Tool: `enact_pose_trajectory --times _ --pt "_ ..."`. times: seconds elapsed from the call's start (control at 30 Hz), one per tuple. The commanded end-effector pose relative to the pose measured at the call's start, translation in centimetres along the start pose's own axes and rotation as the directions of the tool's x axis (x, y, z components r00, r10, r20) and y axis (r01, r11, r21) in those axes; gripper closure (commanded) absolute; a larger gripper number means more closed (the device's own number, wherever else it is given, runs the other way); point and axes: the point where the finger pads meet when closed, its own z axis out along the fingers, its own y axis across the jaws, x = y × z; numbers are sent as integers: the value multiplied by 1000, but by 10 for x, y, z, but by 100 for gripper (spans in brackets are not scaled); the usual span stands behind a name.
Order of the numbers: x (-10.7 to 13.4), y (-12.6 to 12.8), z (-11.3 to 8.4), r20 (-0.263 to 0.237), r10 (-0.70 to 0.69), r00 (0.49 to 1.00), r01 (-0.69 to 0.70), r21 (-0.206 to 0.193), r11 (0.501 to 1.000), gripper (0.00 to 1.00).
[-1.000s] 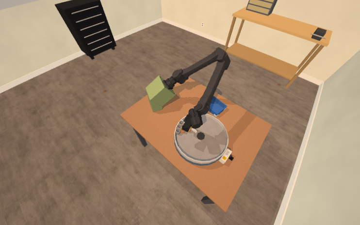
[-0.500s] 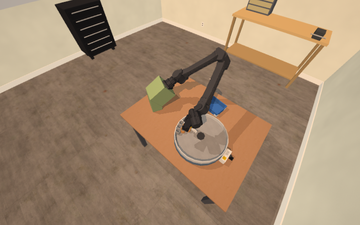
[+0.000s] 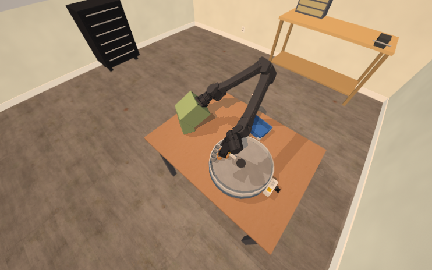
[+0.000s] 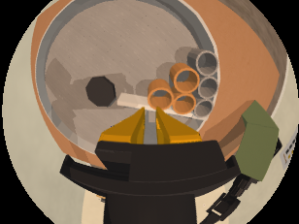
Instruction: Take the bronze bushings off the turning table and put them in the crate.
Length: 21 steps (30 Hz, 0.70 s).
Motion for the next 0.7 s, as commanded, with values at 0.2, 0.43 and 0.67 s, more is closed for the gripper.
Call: enact_pose_trajectory --times 0.2,0.43,0.67 --pt "-5 7 -9 24 -13 1000 14 -22 1000 86" --pt "-5 7 -9 24 -13 1000 14 -22 1000 86" --pt "-5 7 -9 24 -13 1000 14 -22 1000 86"
